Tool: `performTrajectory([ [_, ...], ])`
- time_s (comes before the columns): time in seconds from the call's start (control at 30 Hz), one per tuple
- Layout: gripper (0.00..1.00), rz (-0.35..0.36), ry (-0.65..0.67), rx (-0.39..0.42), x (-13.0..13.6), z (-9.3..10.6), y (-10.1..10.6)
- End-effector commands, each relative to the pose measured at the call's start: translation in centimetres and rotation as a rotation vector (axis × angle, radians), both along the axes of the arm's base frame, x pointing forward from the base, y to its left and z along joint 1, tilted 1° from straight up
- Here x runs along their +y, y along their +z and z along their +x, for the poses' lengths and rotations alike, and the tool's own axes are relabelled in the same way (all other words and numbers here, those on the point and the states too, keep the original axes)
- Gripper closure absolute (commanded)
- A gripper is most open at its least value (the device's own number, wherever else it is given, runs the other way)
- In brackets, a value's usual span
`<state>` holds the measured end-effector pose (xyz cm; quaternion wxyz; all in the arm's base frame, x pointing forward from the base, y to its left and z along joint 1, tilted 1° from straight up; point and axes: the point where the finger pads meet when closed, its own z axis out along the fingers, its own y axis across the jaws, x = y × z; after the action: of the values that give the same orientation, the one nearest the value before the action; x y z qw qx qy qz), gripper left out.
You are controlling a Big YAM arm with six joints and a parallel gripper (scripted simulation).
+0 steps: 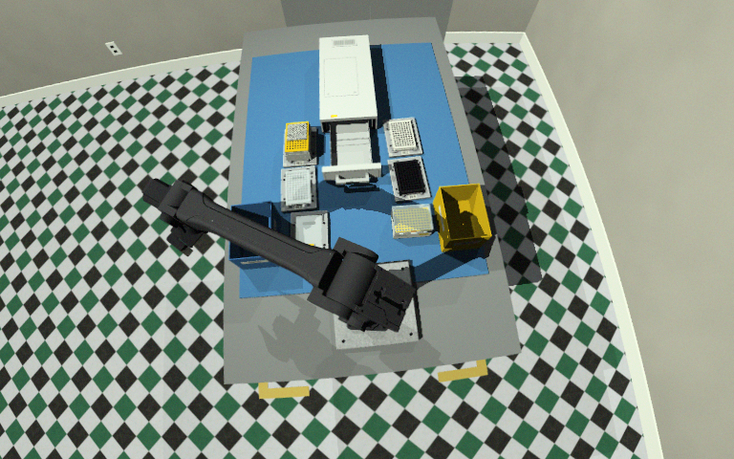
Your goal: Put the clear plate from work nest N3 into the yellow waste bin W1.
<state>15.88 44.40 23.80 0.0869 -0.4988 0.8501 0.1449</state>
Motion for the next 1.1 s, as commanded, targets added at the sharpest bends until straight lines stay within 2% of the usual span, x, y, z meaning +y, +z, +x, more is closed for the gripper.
performTrajectory([
  [0.0, 0.00, 0.011, 0.000, -0.004, 0.1, 0.1, 0.5],
  [0.53, 0.00, 0.011, 0.000, -0.004, 0.1, 0.1, 0.5],
  [0.57, 1.00, 0.040, -0.055, -0.021, 0.8, 1.5, 2.9],
  [0.63, 1.00, 0.034, -0.095, -0.024, 0.4, 2.5, 3.1],
  [0.8, 1.00, 0.045, -0.072, -0.034, -0.9, 4.5, 3.8],
  [0.87, 1.00, -0.005, -0.157, -0.018, -1.2, 5.6, 2.5],
  [0.9, 1.00, -0.009, -0.166, -0.018, -1.5, 6.0, 2.5],
  [1.07, 1.00, -0.042, -0.143, -0.004, -3.8, 6.9, 0.7],
])
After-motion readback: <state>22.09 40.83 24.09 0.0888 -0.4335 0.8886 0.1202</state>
